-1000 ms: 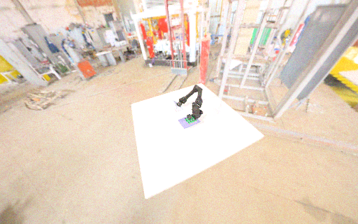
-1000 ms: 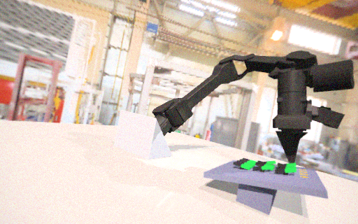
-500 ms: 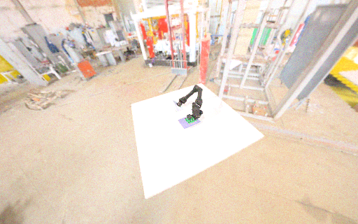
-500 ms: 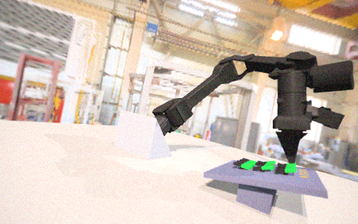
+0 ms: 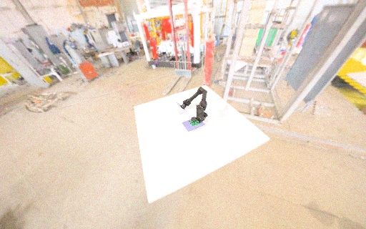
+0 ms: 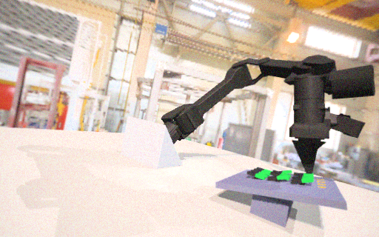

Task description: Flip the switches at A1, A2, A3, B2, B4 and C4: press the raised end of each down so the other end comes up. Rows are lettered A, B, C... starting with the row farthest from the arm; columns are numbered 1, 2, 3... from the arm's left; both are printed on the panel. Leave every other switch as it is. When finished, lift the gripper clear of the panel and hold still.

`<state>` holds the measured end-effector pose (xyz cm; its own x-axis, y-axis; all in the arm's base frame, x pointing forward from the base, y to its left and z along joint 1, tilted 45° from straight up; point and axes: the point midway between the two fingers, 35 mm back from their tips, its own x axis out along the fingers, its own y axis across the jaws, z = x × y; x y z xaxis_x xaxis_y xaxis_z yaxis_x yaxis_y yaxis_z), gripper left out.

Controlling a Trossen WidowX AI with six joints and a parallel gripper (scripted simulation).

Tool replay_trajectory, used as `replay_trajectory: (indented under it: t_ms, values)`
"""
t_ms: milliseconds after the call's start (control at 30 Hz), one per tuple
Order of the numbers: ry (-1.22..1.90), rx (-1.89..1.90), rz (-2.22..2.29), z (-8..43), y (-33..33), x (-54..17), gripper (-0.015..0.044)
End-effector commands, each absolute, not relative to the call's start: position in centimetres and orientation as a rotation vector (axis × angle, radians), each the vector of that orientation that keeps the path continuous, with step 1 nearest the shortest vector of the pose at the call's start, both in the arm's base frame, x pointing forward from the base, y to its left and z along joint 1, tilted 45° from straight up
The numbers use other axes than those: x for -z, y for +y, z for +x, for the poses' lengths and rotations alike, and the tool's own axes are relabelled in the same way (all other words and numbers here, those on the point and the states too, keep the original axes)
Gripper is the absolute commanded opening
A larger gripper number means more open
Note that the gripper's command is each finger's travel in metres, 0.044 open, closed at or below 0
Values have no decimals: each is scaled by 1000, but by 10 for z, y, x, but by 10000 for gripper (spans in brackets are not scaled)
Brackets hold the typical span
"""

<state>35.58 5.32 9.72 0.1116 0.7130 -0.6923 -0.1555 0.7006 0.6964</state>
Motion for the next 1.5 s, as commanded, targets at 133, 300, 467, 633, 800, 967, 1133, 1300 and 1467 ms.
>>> replay_trajectory:
  t_ms: [133, 300, 467, 633, 800, 967, 1133, 1300, 1467]
  values:
    - [1317, -682, 528, 356, 55, -96, 0]
    - [1306, -676, 528, 352, 31, -118, 0]
    - [1295, -671, 534, 346, 8, -140, 0]
    - [1296, -670, 534, 333, -10, -118, 0]
    - [1291, -667, 535, 333, -6, -111, 0]
    - [1270, -662, 541, 336, 13, -92, 0]
    - [1270, -663, 542, 337, 20, -86, 0]
    - [1270, -663, 542, 338, 22, -84, 0]
    - [1270, -663, 542, 339, 28, -79, 0]
